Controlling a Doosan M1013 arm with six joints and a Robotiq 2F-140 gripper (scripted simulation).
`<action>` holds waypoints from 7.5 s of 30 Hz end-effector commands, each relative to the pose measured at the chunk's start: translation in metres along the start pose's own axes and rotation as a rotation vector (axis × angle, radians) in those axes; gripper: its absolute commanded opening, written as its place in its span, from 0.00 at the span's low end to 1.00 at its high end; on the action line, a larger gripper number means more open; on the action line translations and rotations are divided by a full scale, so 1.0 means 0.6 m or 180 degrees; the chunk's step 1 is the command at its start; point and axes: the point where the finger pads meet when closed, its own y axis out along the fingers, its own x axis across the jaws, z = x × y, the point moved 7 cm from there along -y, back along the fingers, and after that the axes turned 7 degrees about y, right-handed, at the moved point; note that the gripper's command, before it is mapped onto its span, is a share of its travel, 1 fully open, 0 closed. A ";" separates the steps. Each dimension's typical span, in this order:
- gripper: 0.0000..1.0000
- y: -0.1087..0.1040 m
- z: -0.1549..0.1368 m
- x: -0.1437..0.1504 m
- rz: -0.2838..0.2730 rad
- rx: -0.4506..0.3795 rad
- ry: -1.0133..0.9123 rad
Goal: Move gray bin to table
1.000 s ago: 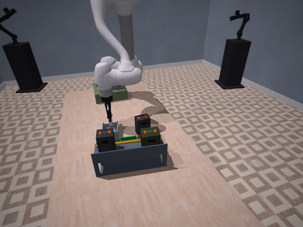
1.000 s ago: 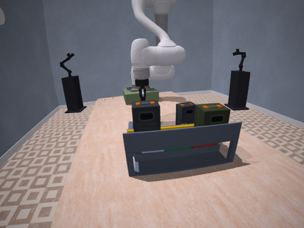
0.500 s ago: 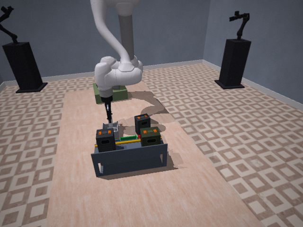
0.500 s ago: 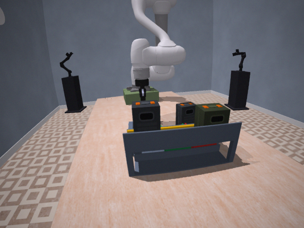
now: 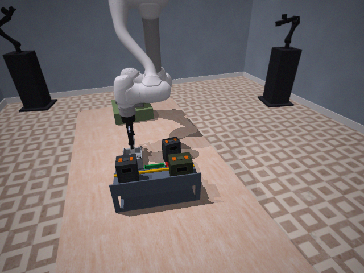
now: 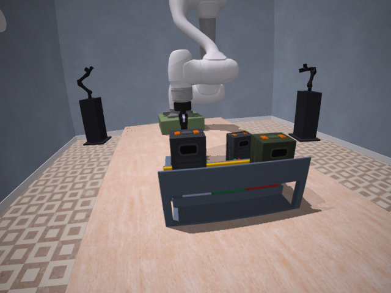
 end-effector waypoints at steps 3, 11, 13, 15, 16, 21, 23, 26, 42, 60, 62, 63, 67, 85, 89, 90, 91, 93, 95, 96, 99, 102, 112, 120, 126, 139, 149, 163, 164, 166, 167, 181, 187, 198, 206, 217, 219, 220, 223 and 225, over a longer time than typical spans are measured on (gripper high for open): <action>0.57 0.000 0.000 0.000 0.0000 0.0001 0.0000; 0.57 0.000 0.000 0.000 0.0000 0.0001 0.0000; 0.57 0.000 0.000 0.000 0.0000 0.0001 0.0000; 0.57 0.000 0.000 0.000 0.0000 0.0001 0.0000; 0.57 0.000 0.000 0.000 0.0000 0.0001 0.0000; 0.57 0.000 0.000 0.000 0.0000 0.0001 0.0000; 0.57 0.000 0.000 0.000 0.0000 0.0001 0.0000; 0.57 0.000 0.000 0.000 0.0000 0.0001 0.0000; 0.57 0.000 0.000 0.000 0.0000 0.0001 0.0000; 0.57 -0.067 0.000 0.000 0.0000 0.0001 0.0000; 0.57 -0.067 0.000 0.000 0.0000 0.0001 0.0000; 0.57 -0.085 0.000 0.000 0.0001 0.0001 0.0000; 0.57 -0.158 0.000 0.000 0.0000 0.0001 0.0000; 0.57 -0.180 0.000 0.000 0.0000 0.0001 0.0000; 0.57 -0.180 0.000 0.000 0.0000 0.0001 0.0000; 0.57 -0.180 0.000 0.000 0.0000 0.0001 0.0000; 0.57 -0.180 0.000 0.000 0.0000 0.0001 0.0000; 0.57 -0.180 0.000 0.000 0.0000 0.0001 0.0000; 0.57 -0.180 0.000 0.000 0.0000 0.0001 0.0000; 0.57 -0.180 0.000 0.000 0.0000 0.0001 0.0000; 0.57 -0.171 0.000 0.000 0.0000 0.0001 0.0000; 0.57 -0.165 0.000 0.000 0.0000 0.0001 0.0000; 0.57 -0.165 0.000 0.000 0.0000 0.0001 0.0000; 0.57 -0.158 0.000 0.000 0.0000 0.0001 0.0000; 0.57 -0.158 0.000 0.000 0.0000 0.0001 0.0000; 0.57 -0.154 0.000 0.000 0.0000 0.0001 0.0000; 0.57 -0.154 0.000 0.000 0.0000 0.0001 0.0000; 0.57 -0.154 0.000 0.000 0.0000 0.0001 0.0000; 0.57 -0.154 0.000 0.000 0.0000 0.0001 0.0000; 0.57 -0.154 0.000 0.000 0.0000 0.0001 0.0000; 0.57 -0.154 0.000 0.000 0.0000 0.0001 0.0000; 0.57 -0.154 0.000 0.000 0.0000 0.0001 0.0000; 0.57 -0.154 0.000 0.000 0.0000 0.0001 0.0000; 0.57 -0.154 0.000 0.000 0.0000 0.0001 0.0000; 0.57 -0.154 0.000 0.000 0.0000 0.0001 0.0000; 0.57 -0.154 0.000 0.000 0.0000 0.0001 0.0000; 0.57 -0.154 0.000 0.000 0.0000 0.0001 0.0000; 0.57 -0.154 0.000 0.000 0.0000 0.0001 0.0000; 0.57 -0.154 0.000 0.000 0.0000 0.0001 0.0000; 0.57 -0.154 0.000 0.000 0.0000 0.0001 0.0000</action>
